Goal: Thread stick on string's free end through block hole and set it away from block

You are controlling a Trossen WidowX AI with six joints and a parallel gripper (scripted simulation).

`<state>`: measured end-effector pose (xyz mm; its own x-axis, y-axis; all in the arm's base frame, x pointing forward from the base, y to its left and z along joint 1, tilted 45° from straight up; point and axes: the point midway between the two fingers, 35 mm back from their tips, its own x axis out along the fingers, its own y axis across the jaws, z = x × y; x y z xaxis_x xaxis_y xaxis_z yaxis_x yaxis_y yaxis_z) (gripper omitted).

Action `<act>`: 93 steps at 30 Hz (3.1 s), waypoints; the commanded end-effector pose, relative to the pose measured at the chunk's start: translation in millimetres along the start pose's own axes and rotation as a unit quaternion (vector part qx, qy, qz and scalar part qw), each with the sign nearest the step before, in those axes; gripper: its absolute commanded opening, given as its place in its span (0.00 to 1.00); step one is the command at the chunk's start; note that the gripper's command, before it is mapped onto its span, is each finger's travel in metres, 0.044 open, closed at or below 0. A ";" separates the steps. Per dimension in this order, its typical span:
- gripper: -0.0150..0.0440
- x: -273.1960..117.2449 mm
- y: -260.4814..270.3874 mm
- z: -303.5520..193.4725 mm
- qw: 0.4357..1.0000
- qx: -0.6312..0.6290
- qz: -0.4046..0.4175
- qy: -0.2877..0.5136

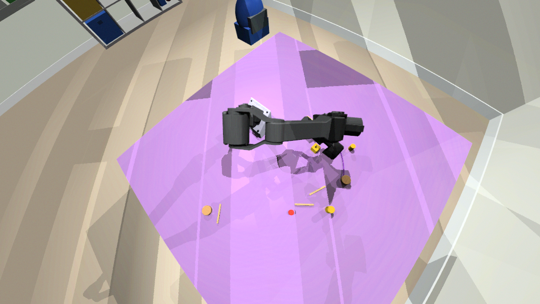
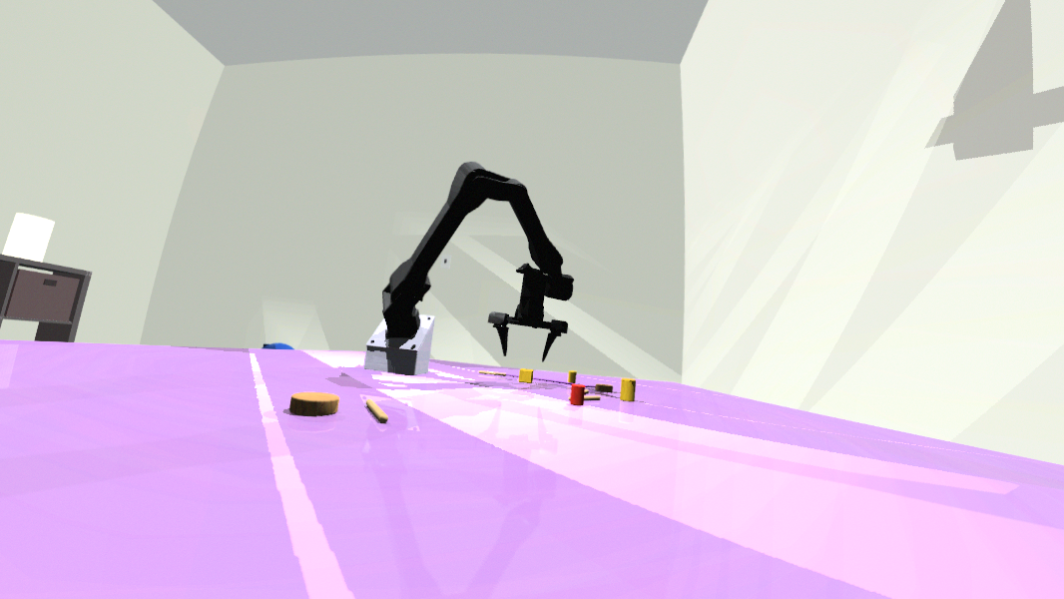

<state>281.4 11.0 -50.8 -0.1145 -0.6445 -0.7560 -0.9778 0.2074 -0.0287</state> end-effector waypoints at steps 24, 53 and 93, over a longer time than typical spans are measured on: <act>1.00 -21.5 -5.8 11.9 0.999 0.011 -0.024 0.027; 0.65 -10.8 -7.1 11.8 0.999 0.011 -0.024 0.026; 0.57 37.5 -9.2 8.9 0.999 0.014 -0.024 0.025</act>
<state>287.5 -8.6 -84.8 -0.0781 -0.6905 -0.7191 -0.9772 0.1958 -0.0820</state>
